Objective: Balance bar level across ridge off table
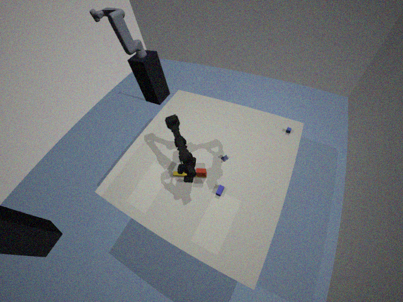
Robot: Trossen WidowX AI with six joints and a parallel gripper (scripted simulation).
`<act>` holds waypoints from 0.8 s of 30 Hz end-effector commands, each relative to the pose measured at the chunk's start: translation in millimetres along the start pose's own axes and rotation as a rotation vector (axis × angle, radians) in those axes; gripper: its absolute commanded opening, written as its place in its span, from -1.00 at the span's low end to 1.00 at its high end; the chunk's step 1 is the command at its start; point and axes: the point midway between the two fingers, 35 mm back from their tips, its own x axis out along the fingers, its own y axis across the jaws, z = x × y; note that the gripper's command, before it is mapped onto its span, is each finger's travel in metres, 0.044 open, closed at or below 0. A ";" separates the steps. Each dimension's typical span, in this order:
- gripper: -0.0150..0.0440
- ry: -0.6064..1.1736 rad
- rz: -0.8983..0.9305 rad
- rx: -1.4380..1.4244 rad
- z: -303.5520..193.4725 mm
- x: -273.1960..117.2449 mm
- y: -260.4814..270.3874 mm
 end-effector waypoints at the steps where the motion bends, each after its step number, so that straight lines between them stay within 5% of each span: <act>1: 0.58 0.003 -0.002 -0.003 -0.5 0.6 -0.2; 3: 0.58 0.003 -0.002 -0.003 -0.5 0.6 -0.2; 9: 0.04 0.000 0.000 0.000 0.0 0.0 0.0; 17: -0.14 0.000 0.000 0.000 0.0 0.0 0.0; 21: -0.49 0.000 0.000 0.000 -0.5 -6.2 1.1; 24: -0.49 0.001 0.000 -0.001 -1.1 -13.7 2.1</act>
